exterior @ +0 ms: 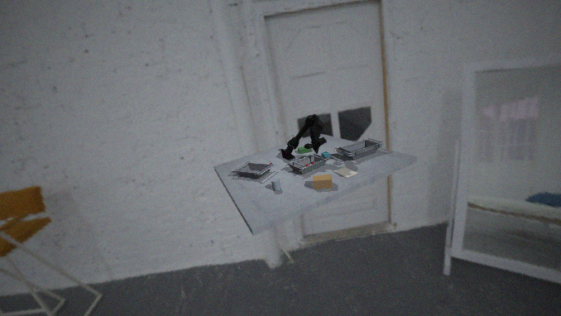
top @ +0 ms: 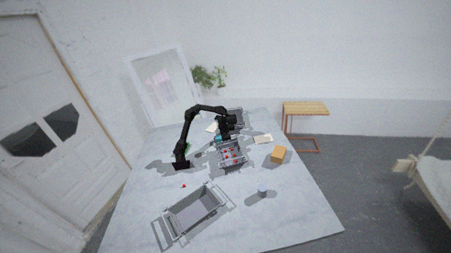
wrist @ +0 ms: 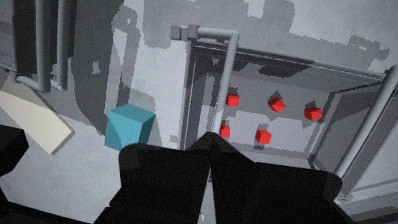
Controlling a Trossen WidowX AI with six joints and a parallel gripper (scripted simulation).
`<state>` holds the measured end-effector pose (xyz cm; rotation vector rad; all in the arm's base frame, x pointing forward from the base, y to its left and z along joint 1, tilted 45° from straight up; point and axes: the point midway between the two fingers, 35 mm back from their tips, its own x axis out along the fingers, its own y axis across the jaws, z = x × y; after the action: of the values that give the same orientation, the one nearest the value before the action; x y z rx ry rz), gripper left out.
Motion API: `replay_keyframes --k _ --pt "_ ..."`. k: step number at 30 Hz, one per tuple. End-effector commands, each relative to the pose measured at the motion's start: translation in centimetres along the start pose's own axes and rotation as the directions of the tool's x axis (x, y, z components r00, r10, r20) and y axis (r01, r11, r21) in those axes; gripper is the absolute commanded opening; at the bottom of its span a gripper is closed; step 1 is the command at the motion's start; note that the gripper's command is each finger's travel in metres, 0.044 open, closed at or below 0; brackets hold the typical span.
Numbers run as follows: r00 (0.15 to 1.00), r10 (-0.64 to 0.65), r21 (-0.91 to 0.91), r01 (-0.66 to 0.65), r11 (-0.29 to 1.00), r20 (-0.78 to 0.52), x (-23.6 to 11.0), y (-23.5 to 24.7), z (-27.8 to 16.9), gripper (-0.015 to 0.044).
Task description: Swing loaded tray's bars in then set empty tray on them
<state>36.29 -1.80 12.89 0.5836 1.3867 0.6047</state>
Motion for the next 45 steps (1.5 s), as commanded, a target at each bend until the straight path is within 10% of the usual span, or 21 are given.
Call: replay_keyframes --k 1,13,26,30,45 --pt "1.000 0.000 0.000 0.000 1.000 0.000 0.0 0.0 0.0 0.0000" --pt "1.000 0.000 0.000 0.000 1.000 0.000 0.0 0.0 0.0 0.0000" --pt "1.000 0.001 0.024 -0.001 1.000 0.000 -1.1 -0.4 -0.1 0.0341" --pt "0.999 -0.032 0.009 0.032 0.999 0.016 -2.1 -5.1 -0.7 0.0440" --pt "0.992 -0.128 -0.166 0.126 0.978 -0.003 -5.8 -27.8 -13.5 0.0440"
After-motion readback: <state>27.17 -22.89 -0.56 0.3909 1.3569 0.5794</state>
